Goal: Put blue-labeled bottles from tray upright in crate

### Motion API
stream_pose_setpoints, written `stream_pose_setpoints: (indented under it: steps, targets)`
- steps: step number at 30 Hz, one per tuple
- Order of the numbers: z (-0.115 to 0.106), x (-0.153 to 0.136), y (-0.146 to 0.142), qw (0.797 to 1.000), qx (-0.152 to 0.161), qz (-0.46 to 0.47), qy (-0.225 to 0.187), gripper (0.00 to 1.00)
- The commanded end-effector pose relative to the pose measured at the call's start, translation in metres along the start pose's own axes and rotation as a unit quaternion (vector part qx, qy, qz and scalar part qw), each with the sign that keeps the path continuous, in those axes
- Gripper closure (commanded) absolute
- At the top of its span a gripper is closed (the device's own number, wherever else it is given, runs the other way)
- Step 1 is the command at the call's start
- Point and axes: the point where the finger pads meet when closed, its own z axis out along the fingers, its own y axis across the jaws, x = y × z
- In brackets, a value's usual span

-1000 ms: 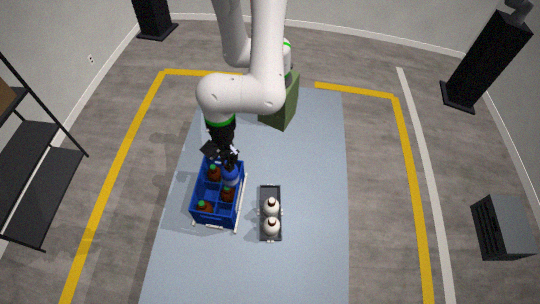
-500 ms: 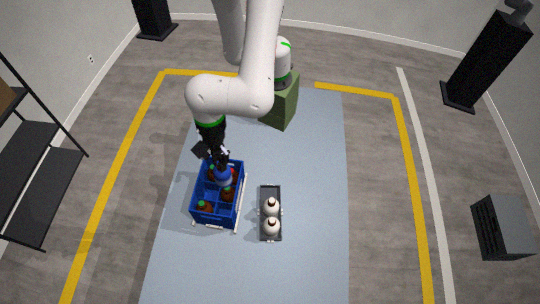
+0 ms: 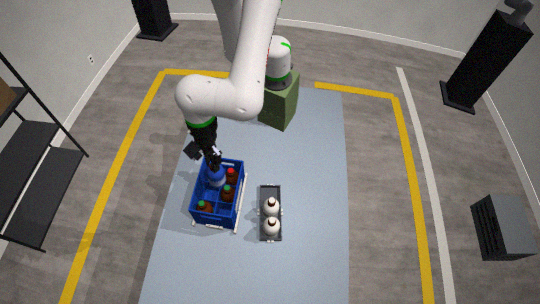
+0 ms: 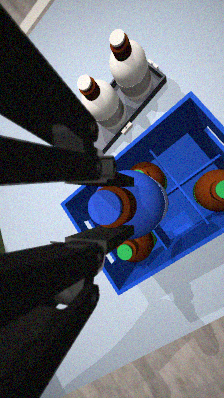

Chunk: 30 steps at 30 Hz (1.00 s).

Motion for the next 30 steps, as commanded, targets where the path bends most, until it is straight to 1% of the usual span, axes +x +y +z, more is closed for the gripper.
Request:
stream_pose_setpoints:
  steps: [1,30]
  targets:
    - [-0.001,0.006,0.004,1.0,0.0,0.0,0.001,0.9]
    - [-0.001,0.031,0.026,1.0,0.0,0.0,0.001,0.9]
